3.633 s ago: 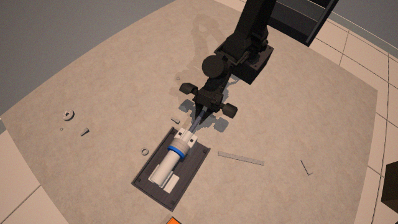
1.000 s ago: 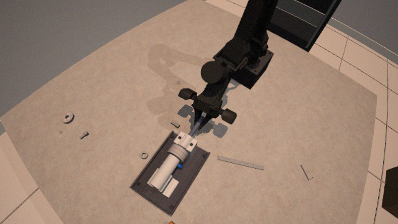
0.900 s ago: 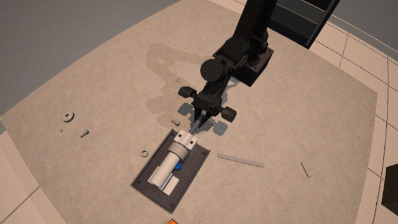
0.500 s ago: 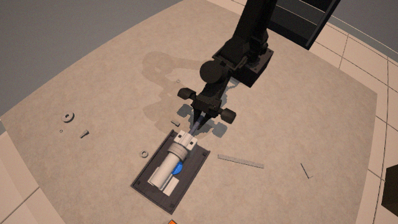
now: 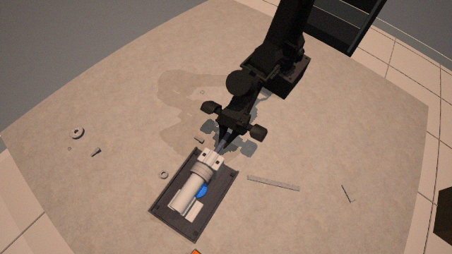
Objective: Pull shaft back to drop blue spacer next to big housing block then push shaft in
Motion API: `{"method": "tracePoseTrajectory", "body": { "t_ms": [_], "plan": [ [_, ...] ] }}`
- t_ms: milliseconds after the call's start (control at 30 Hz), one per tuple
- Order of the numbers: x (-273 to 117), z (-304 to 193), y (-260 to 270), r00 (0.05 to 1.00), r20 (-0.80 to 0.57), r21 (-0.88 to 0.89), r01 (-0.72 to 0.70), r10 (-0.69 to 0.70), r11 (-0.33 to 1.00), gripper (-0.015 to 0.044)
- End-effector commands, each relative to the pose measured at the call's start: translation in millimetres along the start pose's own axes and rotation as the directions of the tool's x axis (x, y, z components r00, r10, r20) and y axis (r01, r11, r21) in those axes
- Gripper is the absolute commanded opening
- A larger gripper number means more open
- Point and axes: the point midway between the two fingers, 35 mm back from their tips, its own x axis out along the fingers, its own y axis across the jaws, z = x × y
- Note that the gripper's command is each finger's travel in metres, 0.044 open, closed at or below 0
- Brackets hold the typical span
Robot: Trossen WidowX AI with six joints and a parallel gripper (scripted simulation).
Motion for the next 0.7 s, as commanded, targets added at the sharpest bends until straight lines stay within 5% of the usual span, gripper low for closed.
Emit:
{"method": "tracePoseTrajectory", "body": {
  "t_ms": [0, 667],
  "plan": [
    [1.6, 2.9, -0.4, 1.000, 0.004, 0.002, 0.002, -0.002, 1.000, 0.0000],
    [6.1, 7.5, -0.4, 1.000, 0.005, 0.002, 0.002, -0.002, 1.000, 0.0000]
  ]
}}
